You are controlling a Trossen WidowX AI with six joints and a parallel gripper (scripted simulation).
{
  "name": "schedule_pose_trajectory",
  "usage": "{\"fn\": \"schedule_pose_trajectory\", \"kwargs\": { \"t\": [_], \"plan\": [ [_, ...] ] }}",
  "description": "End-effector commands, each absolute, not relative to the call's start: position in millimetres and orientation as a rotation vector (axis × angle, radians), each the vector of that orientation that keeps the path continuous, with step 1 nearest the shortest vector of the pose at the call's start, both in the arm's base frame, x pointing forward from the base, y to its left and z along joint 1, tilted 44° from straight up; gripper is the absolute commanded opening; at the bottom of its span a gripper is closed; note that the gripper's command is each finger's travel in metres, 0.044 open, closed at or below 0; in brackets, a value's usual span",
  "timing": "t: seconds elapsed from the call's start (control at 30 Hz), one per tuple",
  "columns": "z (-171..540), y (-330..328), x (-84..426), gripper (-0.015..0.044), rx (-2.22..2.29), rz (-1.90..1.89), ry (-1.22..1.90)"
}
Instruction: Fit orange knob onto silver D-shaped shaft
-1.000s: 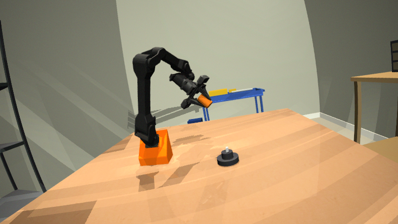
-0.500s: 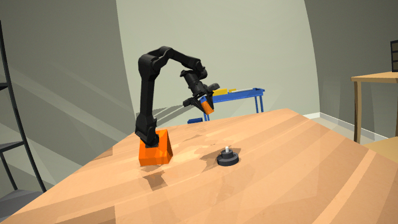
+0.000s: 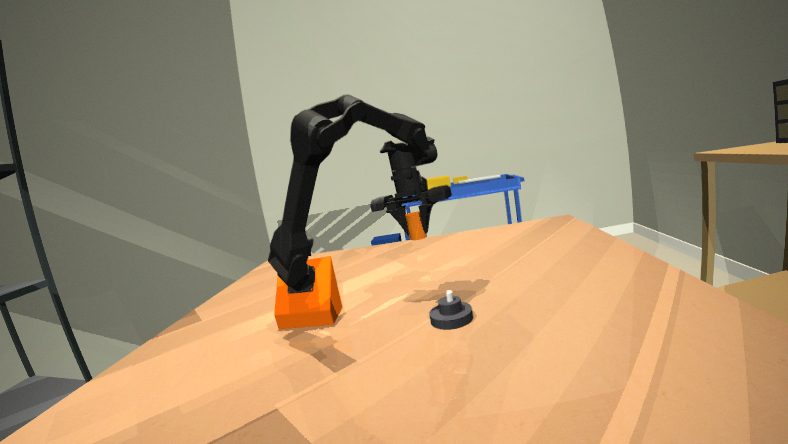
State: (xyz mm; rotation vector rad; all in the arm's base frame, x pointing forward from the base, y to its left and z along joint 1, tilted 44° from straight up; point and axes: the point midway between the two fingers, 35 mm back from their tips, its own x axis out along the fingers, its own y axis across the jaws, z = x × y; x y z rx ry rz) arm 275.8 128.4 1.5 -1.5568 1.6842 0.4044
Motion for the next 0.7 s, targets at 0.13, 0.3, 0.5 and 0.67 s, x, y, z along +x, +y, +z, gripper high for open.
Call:
{"fn": "schedule_pose_trajectory", "kwargs": {
  "t": [0.13,0.3,0.5,0.67],
  "plan": [
    [-28.9,106.0,282.5,0.0000,-1.540,0.422,1.699],
    [-52.3,86.4,286.8,0.0000,-1.536,0.422,1.704],
    [-79.1,62.5,290.1,0.0000,-1.532,0.420,1.711],
    [-97.8,45.8,292.3,0.0000,-1.529,0.416,1.718]
  ]
}}
